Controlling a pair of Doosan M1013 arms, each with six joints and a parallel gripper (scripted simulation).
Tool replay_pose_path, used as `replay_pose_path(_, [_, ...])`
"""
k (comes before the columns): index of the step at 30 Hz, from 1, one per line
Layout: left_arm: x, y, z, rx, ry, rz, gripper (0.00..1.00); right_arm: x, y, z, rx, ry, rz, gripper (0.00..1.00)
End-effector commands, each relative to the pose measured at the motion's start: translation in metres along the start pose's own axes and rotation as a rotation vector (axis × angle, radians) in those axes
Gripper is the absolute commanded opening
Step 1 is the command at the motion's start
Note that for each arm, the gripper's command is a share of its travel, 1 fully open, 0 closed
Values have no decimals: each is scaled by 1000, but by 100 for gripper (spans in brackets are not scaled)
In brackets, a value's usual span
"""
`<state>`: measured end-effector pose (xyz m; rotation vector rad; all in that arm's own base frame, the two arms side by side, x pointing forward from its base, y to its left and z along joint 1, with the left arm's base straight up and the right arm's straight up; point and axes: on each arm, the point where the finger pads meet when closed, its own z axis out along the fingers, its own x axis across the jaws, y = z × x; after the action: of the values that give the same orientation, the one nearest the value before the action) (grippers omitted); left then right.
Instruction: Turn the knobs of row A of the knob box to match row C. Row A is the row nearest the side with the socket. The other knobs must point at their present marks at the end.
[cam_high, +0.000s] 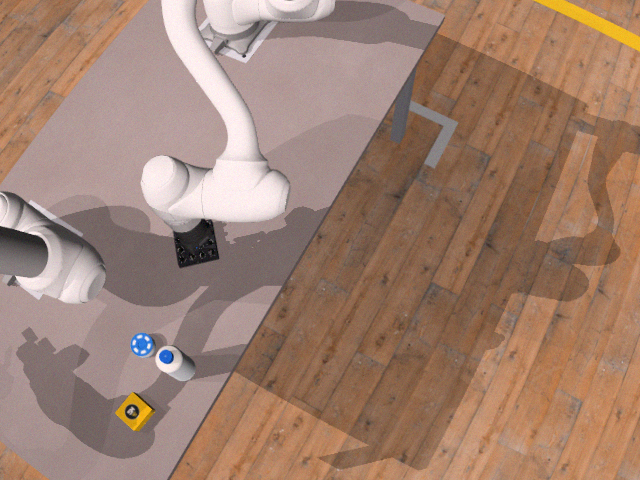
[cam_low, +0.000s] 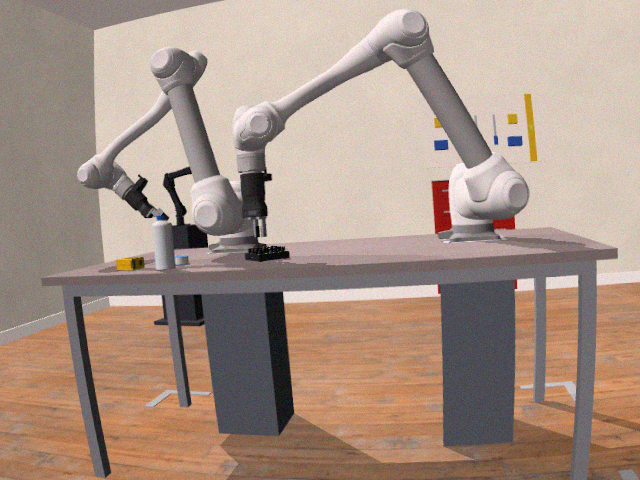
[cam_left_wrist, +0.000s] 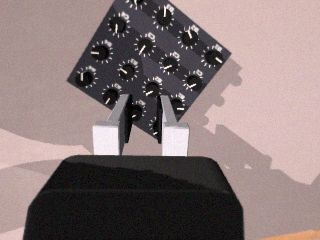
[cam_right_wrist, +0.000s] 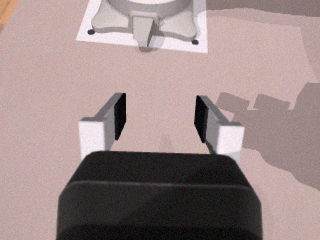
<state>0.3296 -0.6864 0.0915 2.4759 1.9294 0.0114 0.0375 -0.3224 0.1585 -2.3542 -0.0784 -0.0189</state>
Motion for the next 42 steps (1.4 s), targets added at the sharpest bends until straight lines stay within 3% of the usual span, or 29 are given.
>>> replay_pose_path(1, [-2, -3, -2, 5, -6, 156, 46, 0, 0, 0, -1, 0, 0, 100])
replay_pose_path(15, [-7, -9, -5, 4, -7, 637, 46, 0, 0, 0, -1, 0, 0, 100])
replay_pose_path(17, [-7, -9, -5, 4, -7, 637, 46, 0, 0, 0, -1, 0, 0, 100])
replay_pose_path(18, [-9, -10, -6, 3, -7, 740, 46, 0, 0, 0, -1, 0, 0, 100])
replay_pose_path(32, [-18, -11, -9, 2, -8, 1221, 46, 0, 0, 0, -1, 0, 0, 100])
replay_pose_path(34, [-18, -11, -9, 2, -8, 1221, 46, 0, 0, 0, -1, 0, 0, 100])
replay_pose_path(42, [-27, -11, -11, 0, -8, 1555, 46, 0, 0, 0, -1, 0, 0, 100])
